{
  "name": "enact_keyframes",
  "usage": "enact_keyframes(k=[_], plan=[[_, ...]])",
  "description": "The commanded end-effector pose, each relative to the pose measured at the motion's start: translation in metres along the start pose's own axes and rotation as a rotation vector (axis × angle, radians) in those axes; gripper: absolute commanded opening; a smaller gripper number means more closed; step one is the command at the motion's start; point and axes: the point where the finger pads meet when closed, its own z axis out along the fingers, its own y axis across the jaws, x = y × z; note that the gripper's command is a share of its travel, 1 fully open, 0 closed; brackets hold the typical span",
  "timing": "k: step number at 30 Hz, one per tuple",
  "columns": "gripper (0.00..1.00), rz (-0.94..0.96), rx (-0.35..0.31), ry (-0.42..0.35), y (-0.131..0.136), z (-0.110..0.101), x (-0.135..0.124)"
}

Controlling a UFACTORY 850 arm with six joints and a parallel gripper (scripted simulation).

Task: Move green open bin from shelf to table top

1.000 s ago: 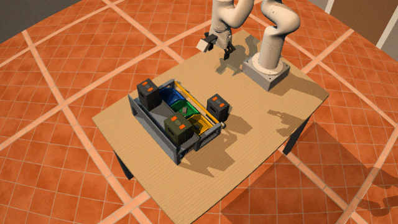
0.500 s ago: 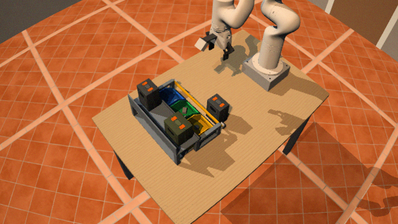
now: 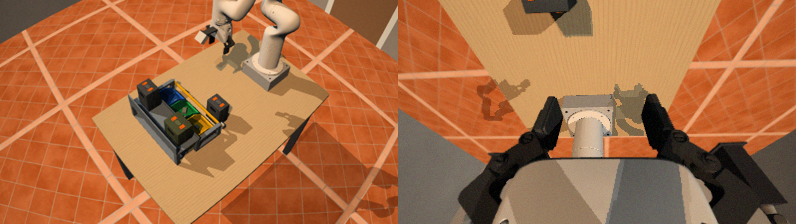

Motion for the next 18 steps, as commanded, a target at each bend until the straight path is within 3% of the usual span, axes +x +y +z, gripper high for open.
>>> enact_keyframes(k=[1,8,13,18], plan=[[1.0,0.0,0.0,-0.002,0.0,-0.012,0.0],[1.0,0.0,0.0,-0.002,0.0,-0.012,0.0],[1.0,0.0,0.0,-0.002,0.0,-0.061,0.0],[1.0,0.0,0.0,-0.002,0.0,-0.061,0.0]])
